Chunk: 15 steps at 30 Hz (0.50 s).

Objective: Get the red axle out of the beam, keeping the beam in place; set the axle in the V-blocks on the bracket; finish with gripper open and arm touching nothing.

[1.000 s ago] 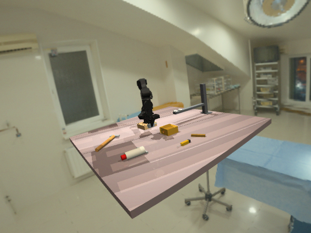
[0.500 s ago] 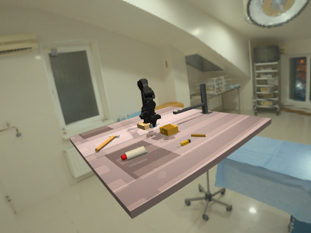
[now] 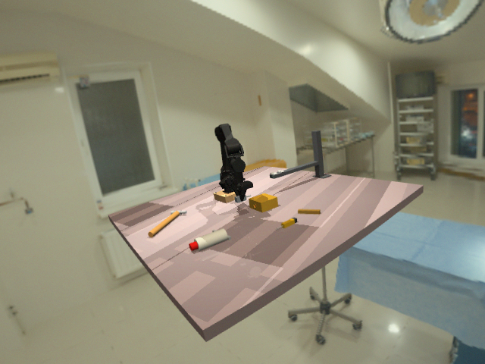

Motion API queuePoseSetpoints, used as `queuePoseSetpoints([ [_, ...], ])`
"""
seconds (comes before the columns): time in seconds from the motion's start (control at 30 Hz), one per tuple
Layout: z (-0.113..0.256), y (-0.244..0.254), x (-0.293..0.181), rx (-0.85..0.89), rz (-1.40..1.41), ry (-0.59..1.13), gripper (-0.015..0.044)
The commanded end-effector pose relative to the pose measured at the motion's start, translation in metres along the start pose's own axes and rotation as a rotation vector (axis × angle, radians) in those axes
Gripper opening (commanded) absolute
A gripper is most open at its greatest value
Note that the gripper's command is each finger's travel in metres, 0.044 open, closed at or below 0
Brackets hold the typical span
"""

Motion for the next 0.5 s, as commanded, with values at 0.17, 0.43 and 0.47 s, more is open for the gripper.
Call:
queuePoseSetpoints([
  [0.17,-0.018,0.000,-0.001,-0.009,-0.004,0.010,0.0000],
  [0.43,-0.031,-0.001,-0.001,-0.009,-0.004,0.010,0.0000],
  [0.47,-0.032,-0.001,-0.001,-0.009,-0.004,0.010,0.0000],
])
Point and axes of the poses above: the point midway between the two fingers, 35 mm back from their tips, its own z axis back along the fingers, its own y axis across the jaws, x = y × z, the point moved 7 cm from there along z, back along the fingers, and after that the axes turned 13 degrees about z, right-handed, at the moved point
